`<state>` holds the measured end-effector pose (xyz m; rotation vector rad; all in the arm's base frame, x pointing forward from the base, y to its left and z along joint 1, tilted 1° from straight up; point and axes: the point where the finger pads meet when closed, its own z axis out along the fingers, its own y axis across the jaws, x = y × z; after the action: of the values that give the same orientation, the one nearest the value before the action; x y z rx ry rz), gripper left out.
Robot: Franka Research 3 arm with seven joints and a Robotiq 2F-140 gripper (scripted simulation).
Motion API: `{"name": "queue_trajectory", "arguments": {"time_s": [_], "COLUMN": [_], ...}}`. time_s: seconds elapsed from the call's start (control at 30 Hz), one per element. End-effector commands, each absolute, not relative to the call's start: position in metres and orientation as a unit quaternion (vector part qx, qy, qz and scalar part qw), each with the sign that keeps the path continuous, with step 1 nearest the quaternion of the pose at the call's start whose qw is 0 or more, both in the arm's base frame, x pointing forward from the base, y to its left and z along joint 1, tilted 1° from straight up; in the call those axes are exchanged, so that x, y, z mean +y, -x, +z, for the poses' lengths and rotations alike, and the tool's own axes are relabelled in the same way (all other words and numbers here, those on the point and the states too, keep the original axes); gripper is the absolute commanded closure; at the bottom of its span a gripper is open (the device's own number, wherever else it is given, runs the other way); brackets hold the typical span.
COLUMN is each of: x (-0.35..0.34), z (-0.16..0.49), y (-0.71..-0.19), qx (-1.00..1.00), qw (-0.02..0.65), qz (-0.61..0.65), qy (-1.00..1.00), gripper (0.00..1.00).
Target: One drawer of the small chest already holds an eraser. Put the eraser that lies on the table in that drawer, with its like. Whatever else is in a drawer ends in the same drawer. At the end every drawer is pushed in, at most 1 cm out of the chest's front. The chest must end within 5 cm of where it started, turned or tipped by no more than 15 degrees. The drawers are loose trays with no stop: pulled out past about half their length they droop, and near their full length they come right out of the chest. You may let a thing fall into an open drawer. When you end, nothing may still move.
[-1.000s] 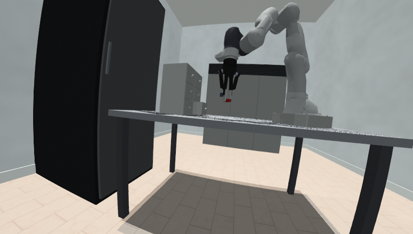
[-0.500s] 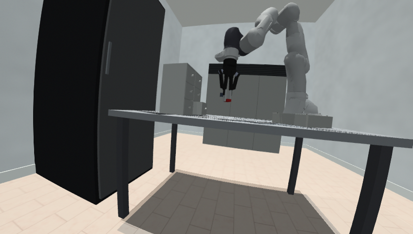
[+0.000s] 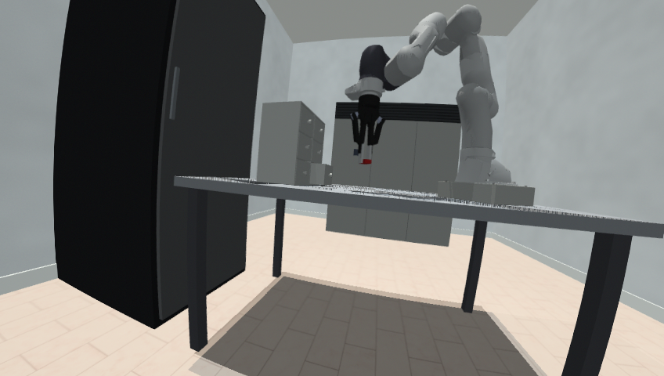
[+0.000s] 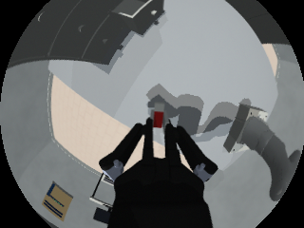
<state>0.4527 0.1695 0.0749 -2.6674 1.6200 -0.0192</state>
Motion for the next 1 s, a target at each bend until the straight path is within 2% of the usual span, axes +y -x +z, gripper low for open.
{"name": "queue_trajectory", "arguments": {"time_s": [0.0, 0.97], "x": [0.1670, 0.1588], "z": [0.0748, 0.0747], "y": [-0.4534, -0.4567], "qx": [0.506, 0.491], "qw": [0.010, 0.009], "qz": [-0.005, -0.005], "qy": [0.863, 0.871], "gripper": [0.89, 0.89]}}
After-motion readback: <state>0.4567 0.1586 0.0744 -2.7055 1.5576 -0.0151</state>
